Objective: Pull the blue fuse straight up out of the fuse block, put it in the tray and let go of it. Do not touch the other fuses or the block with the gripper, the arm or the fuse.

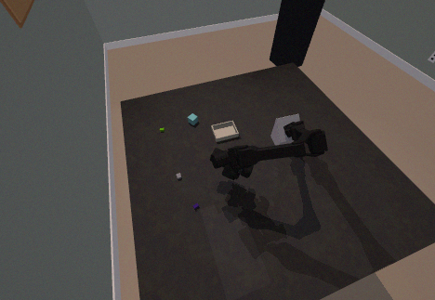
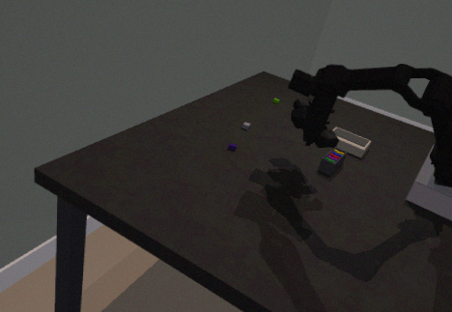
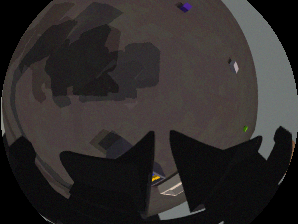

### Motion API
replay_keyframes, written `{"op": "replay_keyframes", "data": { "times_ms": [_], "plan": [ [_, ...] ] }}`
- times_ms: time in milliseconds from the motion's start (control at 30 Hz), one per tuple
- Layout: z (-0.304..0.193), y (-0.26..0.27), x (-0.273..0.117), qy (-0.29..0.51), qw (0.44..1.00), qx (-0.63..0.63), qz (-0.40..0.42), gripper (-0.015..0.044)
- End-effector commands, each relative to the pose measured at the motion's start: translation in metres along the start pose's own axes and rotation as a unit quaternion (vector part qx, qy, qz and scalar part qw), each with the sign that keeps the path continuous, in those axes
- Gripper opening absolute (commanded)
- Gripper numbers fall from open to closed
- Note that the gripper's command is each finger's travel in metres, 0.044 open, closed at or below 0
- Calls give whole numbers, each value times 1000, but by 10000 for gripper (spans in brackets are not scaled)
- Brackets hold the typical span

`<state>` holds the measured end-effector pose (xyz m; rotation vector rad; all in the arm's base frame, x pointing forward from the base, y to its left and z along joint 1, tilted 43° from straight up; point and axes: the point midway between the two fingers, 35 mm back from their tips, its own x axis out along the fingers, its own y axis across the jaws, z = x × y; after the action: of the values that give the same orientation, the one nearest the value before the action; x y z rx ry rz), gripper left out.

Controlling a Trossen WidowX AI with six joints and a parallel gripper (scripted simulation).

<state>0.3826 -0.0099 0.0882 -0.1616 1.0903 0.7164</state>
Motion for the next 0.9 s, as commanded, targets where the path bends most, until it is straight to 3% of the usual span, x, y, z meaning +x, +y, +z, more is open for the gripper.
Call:
{"op": "replay_keyframes", "data": {
  "times_ms": [0, 200, 867],
  "plan": [
    [-67, -8, 6, 8, 973, 220, 63, 73],
    [-121, 0, 4, 7, 893, 433, 122, 73],
    [-121, 3, 12, 7, 890, 438, 124, 73]
  ]
}}
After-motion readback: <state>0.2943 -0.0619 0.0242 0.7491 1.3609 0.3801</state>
